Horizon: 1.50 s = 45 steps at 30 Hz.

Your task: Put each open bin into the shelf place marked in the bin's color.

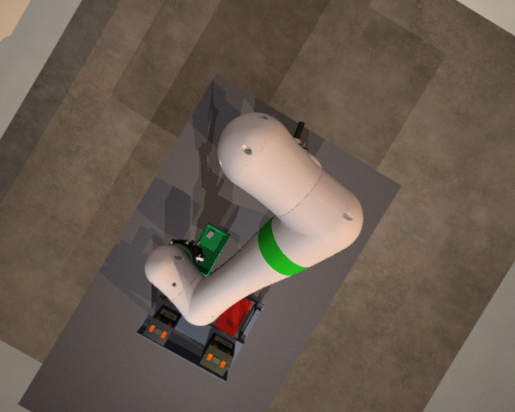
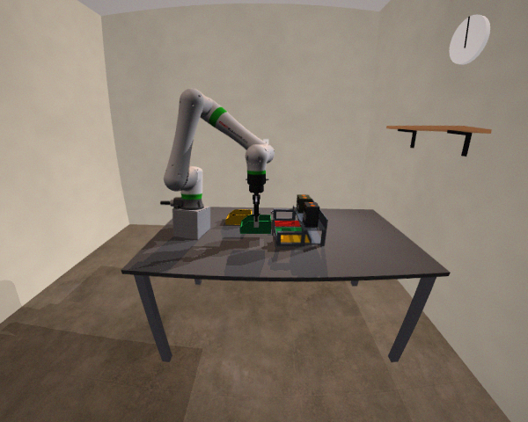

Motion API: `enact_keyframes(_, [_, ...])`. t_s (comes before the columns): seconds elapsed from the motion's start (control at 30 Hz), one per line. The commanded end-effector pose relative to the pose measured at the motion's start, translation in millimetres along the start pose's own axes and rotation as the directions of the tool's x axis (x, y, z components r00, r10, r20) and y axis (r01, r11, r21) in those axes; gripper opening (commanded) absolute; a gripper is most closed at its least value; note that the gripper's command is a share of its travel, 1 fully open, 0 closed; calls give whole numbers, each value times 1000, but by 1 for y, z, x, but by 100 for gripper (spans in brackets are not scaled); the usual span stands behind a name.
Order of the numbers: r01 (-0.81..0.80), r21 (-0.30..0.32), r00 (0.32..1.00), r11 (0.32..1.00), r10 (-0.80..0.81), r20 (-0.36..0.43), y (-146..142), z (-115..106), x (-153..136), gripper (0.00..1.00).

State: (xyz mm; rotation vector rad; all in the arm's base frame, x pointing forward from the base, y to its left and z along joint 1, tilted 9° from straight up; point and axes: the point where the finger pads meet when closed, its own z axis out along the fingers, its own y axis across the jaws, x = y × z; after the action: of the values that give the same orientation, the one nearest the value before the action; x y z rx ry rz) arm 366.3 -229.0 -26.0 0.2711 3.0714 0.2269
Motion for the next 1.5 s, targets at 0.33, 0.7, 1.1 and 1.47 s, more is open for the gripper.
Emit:
enact_keyframes(0.33, [0, 0, 1000, 1000, 0, 0, 0, -12, 0, 0])
enact_keyframes(0.7, [0, 0, 1000, 1000, 0, 0, 0, -18, 0, 0])
enact_keyframes(1.1, [0, 0, 1000, 1000, 0, 0, 0, -21, 0, 0])
enact_keyframes(1.47, [0, 0, 1000, 1000, 0, 0, 0, -22, 0, 0])
